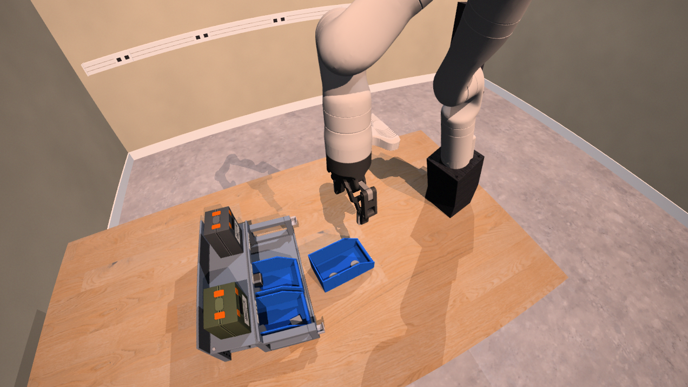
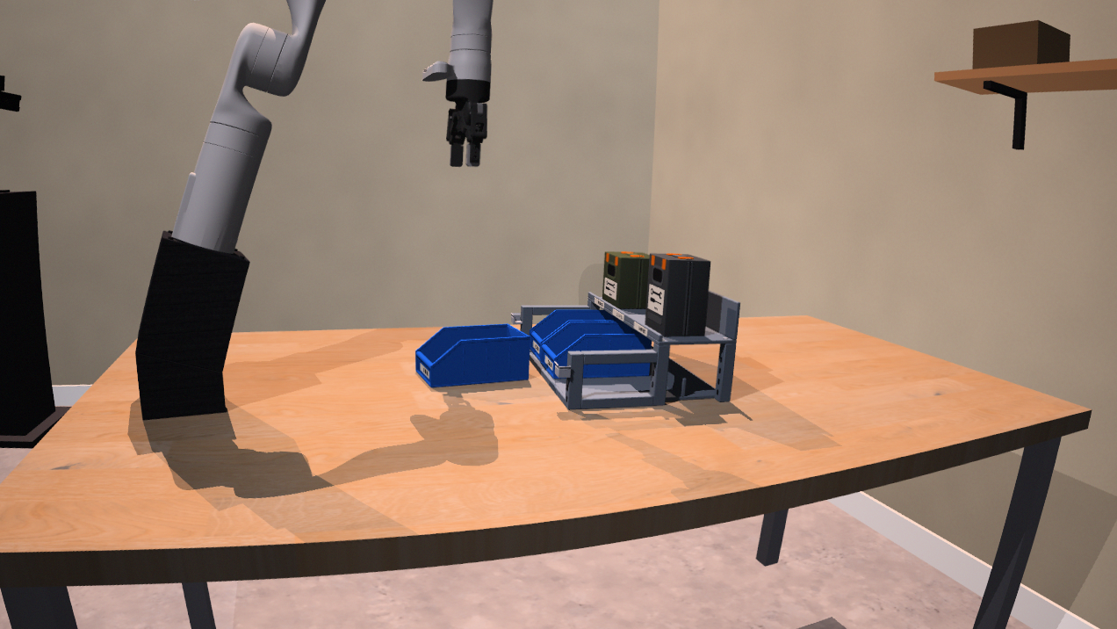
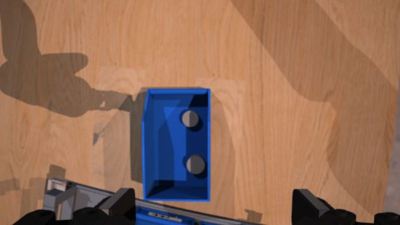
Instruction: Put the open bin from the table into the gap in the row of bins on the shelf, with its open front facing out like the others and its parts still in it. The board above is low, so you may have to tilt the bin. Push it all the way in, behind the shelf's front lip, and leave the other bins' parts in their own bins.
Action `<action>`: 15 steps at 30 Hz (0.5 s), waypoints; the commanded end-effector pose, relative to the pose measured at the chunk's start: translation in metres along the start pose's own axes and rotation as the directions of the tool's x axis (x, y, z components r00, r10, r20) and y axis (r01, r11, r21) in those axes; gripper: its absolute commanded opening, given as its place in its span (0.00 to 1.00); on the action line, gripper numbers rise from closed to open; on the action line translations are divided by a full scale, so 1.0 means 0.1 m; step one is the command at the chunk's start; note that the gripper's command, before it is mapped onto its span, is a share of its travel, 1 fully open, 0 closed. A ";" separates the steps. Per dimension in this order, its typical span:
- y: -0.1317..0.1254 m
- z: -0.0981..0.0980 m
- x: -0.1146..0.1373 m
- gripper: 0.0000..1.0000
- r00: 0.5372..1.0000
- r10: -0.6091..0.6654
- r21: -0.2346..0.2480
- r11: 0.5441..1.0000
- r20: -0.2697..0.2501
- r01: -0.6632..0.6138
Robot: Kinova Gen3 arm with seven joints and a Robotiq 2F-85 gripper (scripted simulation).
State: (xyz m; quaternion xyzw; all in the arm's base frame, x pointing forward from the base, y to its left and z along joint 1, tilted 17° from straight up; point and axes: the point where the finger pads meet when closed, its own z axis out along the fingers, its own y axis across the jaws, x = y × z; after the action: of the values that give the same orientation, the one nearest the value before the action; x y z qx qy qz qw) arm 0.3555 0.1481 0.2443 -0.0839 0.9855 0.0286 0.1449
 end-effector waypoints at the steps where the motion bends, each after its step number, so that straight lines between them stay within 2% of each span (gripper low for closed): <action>1: 0.05 -0.01 0.07 1.00 1.000 0.001 0.000 1.000 0.003 -0.001; 15: 0.00 -0.01 0.00 1.00 1.000 0.002 0.000 1.000 0.003 -0.002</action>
State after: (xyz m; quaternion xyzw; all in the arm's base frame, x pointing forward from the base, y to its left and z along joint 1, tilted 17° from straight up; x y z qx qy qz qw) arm 0.3514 0.1488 0.2435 -0.0813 0.9855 0.0284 0.1461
